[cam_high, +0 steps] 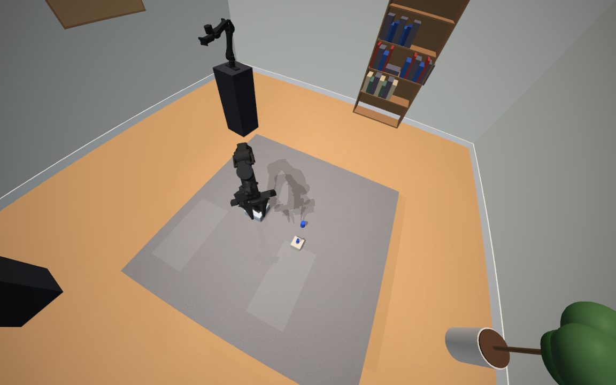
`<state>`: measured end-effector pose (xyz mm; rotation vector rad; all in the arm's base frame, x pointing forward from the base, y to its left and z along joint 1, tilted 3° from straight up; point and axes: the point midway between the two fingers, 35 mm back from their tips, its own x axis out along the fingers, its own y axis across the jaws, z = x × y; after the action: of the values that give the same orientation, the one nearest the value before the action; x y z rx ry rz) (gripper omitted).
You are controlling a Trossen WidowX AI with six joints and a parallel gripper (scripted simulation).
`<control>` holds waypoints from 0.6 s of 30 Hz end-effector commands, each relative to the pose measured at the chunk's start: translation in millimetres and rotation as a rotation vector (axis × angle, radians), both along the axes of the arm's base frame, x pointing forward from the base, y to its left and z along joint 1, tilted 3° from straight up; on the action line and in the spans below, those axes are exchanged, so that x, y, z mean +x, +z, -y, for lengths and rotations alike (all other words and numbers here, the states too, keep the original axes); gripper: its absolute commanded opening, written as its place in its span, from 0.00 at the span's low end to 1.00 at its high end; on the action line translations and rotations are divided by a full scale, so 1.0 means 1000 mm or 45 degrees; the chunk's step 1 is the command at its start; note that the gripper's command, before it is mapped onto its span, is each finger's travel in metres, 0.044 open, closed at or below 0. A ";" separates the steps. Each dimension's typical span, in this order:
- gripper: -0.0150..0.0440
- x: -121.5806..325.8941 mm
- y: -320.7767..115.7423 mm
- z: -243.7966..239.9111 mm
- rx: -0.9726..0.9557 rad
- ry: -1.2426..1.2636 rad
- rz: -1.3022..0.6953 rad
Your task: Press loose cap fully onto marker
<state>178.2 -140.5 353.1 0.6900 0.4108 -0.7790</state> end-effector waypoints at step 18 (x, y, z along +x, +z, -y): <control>0.67 0.126 -0.259 -0.208 -0.390 2.113 -1.343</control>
<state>315.2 33.6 128.9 -0.3378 1.4023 0.3054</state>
